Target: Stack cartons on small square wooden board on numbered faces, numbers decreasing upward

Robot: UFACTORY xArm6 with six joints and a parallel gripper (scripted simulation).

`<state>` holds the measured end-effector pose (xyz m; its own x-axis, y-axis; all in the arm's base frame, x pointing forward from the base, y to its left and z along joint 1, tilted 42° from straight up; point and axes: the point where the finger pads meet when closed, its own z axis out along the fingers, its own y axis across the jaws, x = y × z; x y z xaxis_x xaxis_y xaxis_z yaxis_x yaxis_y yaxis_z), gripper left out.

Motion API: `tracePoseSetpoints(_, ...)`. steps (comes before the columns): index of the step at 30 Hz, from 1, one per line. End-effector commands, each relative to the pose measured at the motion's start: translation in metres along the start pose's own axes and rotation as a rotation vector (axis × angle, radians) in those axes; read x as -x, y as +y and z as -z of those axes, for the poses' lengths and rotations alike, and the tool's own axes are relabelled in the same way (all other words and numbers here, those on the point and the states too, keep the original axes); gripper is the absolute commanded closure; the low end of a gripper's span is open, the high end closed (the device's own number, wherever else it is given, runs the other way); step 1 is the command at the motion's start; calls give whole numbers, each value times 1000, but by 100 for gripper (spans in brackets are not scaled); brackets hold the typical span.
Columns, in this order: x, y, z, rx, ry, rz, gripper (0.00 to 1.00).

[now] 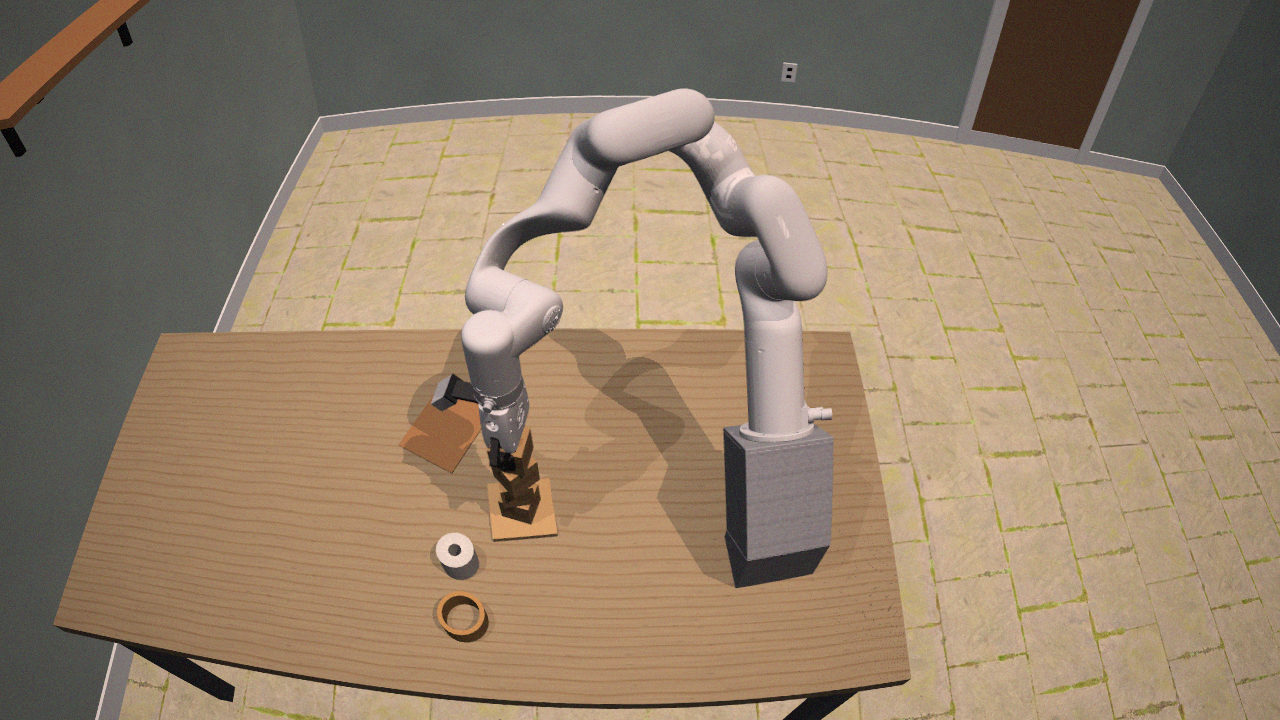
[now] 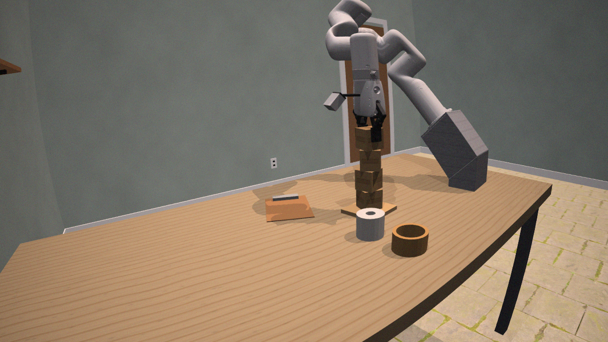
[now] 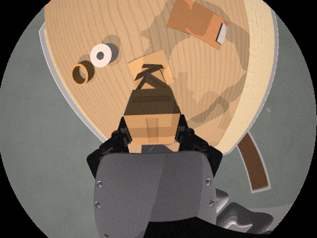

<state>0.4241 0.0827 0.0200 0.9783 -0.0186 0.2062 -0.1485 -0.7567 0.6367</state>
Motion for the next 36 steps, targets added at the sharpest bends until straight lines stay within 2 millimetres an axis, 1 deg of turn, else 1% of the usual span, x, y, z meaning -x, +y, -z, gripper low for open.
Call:
tracePoseSetpoints(1, -4, 0, 2, -5, 8, -5, 100)
tracePoseSetpoints(8, -4, 0, 2, -5, 8, -5, 100)
tracePoseSetpoints(9, -4, 0, 2, -5, 8, -5, 0)
tracePoseSetpoints(36, -4, 0, 2, -5, 8, -5, 0)
